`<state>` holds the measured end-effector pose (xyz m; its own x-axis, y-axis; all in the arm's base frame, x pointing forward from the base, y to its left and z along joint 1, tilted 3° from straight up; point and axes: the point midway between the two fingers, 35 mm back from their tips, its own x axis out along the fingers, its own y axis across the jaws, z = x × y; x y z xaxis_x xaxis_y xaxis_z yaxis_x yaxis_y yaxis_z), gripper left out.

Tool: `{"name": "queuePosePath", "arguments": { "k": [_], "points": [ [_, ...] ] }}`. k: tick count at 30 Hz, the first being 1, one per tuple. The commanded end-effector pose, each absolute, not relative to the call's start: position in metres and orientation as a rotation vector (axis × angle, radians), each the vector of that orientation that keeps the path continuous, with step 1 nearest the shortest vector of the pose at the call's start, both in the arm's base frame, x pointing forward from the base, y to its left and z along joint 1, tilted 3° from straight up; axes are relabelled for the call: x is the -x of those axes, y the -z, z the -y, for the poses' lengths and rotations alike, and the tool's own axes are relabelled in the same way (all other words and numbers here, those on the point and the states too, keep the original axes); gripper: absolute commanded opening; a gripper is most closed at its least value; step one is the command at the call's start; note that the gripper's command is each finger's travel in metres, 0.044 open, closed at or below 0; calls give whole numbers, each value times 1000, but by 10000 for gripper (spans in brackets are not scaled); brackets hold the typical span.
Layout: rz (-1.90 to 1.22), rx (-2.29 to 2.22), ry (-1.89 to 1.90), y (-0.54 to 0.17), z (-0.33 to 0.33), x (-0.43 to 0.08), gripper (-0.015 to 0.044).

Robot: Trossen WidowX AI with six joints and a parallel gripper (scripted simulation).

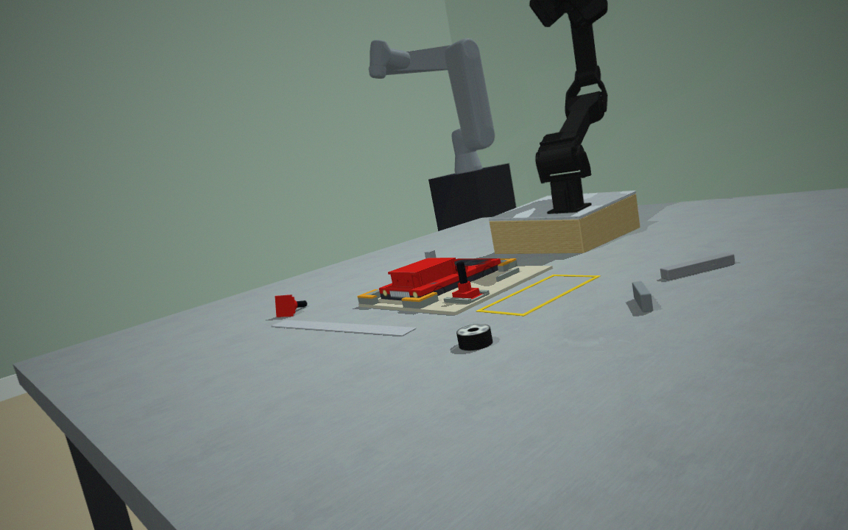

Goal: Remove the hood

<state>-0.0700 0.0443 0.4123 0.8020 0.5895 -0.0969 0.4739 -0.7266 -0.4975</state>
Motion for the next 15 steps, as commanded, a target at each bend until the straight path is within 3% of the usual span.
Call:
{"name": "queuePosePath", "arguments": {
  "k": [1, 15],
  "points": [
    [782, 2523, -353, -413, -45, 67, 440],
    [-121, 1749, -738, -390, -44, -151, 440]
  ]
}}
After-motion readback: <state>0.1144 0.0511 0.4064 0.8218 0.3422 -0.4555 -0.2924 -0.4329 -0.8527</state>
